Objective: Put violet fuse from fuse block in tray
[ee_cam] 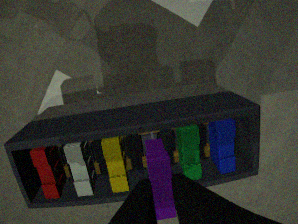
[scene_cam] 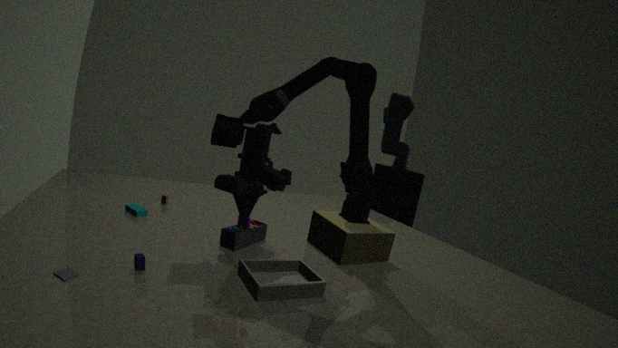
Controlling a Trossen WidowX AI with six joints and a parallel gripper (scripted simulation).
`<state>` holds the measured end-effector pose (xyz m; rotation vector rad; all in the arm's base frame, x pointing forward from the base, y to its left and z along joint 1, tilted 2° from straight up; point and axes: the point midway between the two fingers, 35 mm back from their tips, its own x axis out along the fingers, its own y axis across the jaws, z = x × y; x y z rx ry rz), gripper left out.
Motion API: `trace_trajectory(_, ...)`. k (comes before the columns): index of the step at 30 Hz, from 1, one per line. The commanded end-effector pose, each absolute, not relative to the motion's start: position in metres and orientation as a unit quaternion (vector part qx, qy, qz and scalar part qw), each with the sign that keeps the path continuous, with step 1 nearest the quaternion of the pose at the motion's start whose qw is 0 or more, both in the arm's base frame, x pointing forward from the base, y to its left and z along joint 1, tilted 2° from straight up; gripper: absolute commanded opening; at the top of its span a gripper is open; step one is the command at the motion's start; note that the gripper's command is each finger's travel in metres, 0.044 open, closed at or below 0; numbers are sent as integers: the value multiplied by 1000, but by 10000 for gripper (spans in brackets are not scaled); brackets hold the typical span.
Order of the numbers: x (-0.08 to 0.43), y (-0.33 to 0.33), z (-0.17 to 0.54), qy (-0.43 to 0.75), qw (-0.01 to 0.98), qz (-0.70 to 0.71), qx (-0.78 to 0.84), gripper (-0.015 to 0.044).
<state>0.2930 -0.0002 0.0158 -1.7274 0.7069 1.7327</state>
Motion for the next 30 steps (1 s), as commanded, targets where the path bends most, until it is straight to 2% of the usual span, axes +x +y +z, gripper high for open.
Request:
trace_trajectory(1, 293, -1, 19, 265, 292, 650, -650, 0)
trace_trajectory(30, 293, -2, 45, 265, 291, 650, -650, 0)
